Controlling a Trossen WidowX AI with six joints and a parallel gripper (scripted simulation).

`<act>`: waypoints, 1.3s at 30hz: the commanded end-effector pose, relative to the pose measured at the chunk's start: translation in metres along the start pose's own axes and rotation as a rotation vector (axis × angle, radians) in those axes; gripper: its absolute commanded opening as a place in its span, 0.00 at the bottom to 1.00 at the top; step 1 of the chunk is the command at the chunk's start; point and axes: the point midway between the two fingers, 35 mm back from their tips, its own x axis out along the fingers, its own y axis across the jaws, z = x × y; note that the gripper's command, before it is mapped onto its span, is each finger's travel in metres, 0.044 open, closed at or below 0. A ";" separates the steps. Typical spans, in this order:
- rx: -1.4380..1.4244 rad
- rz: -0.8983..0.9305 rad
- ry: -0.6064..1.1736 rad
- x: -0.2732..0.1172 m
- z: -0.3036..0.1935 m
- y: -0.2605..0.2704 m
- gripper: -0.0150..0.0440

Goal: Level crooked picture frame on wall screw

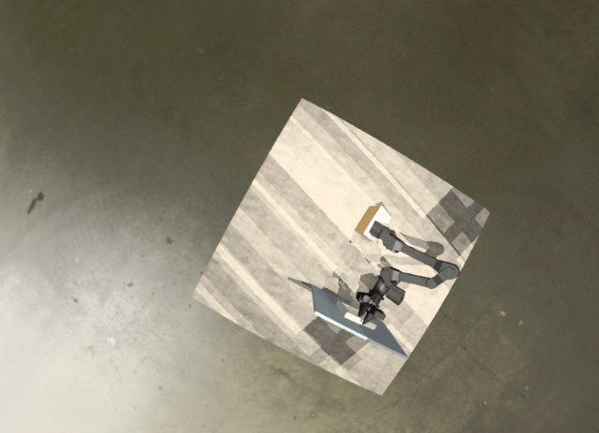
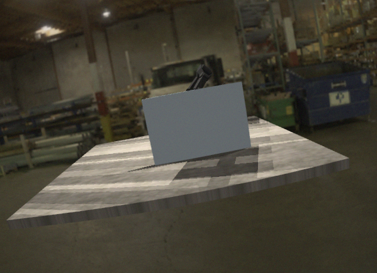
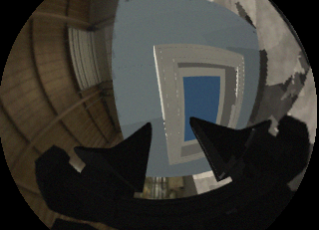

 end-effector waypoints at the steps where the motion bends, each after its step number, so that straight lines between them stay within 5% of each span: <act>1: -0.003 -0.004 0.003 0.001 0.000 -0.001 0.69; 25: -0.003 -0.004 0.003 0.001 -0.001 -0.001 0.69; 32: -0.003 -0.004 0.003 0.001 -0.001 -0.001 0.38; 39: -0.003 -0.004 0.003 0.001 -0.001 -0.001 0.30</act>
